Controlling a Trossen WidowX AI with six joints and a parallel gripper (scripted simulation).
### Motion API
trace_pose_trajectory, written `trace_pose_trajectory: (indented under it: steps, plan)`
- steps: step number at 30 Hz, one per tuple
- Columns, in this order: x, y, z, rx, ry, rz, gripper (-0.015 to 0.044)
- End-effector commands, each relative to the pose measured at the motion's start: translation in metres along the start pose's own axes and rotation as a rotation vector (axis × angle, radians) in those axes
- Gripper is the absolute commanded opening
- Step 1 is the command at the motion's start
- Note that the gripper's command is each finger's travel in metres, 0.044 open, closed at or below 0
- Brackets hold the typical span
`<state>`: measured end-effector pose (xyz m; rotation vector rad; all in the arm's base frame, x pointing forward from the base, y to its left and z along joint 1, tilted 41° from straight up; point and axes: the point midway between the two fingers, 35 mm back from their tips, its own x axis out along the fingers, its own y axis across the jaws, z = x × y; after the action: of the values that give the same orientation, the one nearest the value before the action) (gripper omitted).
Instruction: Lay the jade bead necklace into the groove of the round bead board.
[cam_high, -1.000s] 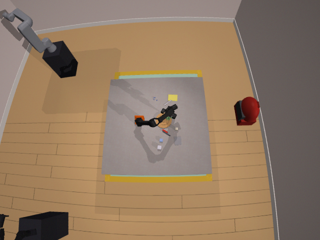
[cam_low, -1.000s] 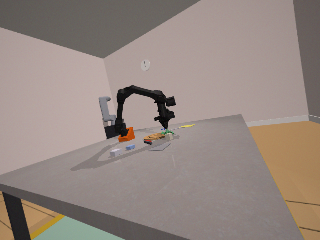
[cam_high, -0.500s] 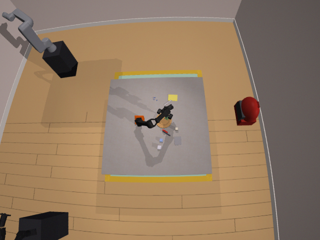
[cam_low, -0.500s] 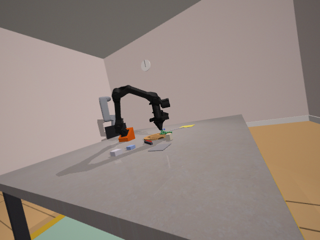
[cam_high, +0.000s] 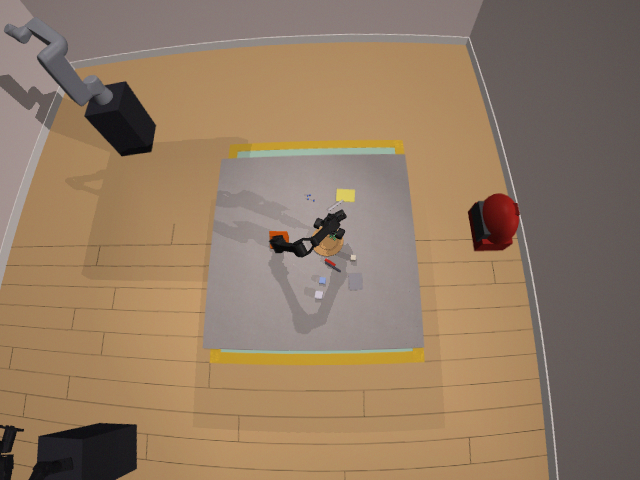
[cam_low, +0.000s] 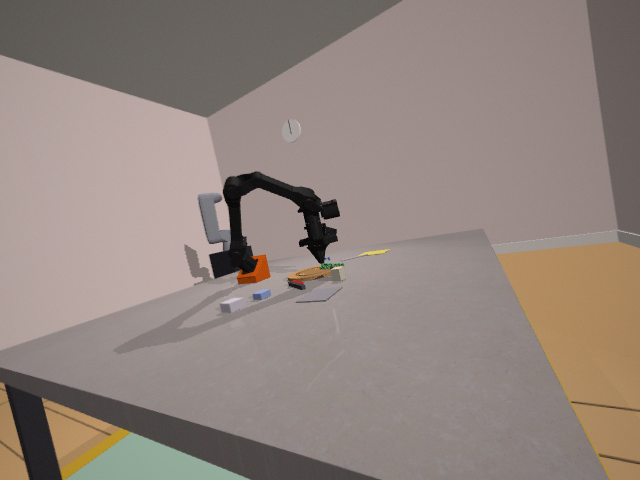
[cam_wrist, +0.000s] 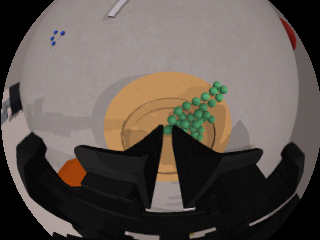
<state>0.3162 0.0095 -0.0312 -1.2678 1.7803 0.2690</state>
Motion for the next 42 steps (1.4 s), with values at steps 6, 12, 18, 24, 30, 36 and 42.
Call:
trace_pose_trajectory:
  steps: [6, 12, 18, 24, 30, 36, 42]
  plan:
    - [0.000, 0.000, 0.000, 0.003, 0.000, 0.000, 0.0236]
    - [-0.004, 0.000, -0.001, 0.000, 0.002, 0.000, 0.0394]
    - [-0.010, 0.001, -0.001, -0.005, 0.005, 0.000, 0.0440]
    - [-0.011, 0.001, -0.001, -0.005, 0.005, -0.001, 0.0440]
    - [-0.011, 0.001, -0.001, -0.005, 0.005, -0.001, 0.0440]
    - [-0.011, 0.001, -0.001, -0.005, 0.005, -0.001, 0.0440]
    - [-0.011, 0.001, -0.001, -0.005, 0.005, -0.001, 0.0440]
